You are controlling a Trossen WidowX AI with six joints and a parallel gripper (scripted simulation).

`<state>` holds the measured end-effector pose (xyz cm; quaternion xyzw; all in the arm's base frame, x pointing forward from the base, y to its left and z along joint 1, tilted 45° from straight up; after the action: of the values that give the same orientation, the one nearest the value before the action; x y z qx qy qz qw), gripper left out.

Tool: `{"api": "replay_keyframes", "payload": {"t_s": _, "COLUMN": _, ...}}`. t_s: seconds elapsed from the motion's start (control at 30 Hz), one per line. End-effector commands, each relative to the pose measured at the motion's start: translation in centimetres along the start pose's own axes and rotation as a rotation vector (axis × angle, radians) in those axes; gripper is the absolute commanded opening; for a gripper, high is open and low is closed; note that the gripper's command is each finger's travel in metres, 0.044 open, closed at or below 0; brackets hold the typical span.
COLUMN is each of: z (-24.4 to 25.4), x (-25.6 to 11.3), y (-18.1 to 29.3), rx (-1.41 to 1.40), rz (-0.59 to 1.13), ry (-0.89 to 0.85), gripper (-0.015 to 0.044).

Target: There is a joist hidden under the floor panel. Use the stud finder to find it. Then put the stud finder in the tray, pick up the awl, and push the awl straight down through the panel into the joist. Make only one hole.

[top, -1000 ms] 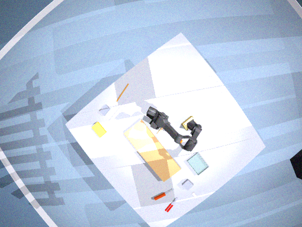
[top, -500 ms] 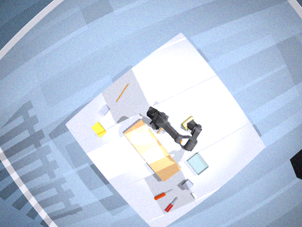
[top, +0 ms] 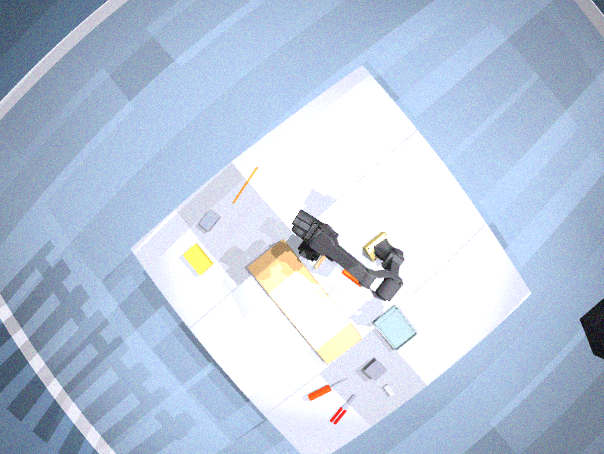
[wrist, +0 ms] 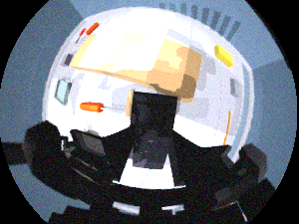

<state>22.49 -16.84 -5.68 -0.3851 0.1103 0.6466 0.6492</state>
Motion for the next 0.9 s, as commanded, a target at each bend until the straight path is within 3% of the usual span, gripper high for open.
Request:
{"api": "replay_keyframes", "payload": {"t_s": 0.0, "z": 0.1, "x": -2.0, "y": -0.5, "rx": -0.008, "rz": -0.002, "ry": 0.013, "gripper": 0.0000}}
{"api": "replay_keyframes", "payload": {"t_s": 0.87, "z": -4.2, "x": -1.5, "y": -9.2, "rx": 0.128, "rz": 0.002, "ry": 0.064, "gripper": 0.0000}}
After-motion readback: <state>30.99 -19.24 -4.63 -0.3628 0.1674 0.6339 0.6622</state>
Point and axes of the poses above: the point midway between the two fingers, 35 mm back from their tips, its own x axis out along the fingers, its own z axis across the jaws, y = z × x, the point moved 1 cm from there along -x, back along the fingers, and after that the axes turned 1 degree about x, right-handed, at the moved point
